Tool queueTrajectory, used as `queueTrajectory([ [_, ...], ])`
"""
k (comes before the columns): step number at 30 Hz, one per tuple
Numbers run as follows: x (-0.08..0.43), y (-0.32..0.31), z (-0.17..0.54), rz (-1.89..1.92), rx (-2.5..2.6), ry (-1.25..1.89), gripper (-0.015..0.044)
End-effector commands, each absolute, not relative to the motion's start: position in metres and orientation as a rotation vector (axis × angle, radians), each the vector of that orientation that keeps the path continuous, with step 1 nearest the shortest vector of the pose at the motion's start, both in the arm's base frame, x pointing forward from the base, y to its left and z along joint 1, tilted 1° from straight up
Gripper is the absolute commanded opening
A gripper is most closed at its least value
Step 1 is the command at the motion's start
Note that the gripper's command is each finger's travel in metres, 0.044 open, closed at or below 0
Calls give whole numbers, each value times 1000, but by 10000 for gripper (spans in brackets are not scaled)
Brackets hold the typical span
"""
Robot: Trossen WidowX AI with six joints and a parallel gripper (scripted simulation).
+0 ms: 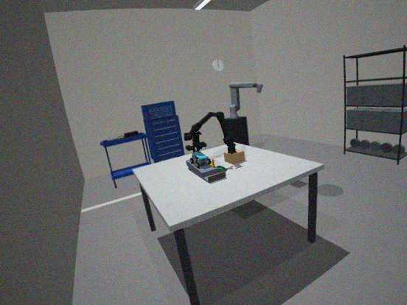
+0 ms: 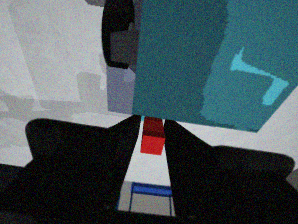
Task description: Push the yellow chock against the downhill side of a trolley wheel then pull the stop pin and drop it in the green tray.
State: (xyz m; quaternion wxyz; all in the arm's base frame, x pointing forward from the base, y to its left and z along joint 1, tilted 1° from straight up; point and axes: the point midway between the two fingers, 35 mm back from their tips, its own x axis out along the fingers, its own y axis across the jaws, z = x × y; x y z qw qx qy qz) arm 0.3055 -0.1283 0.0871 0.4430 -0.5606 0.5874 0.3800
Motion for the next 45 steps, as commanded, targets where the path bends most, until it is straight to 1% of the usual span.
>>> queueTrajectory([
  [1,306,-128,88,942,-1391,1456,45],
  [8,306,-128,88,942,-1391,1457,0],
  [45,303,-123,109,952,-1389,1461,0],
])
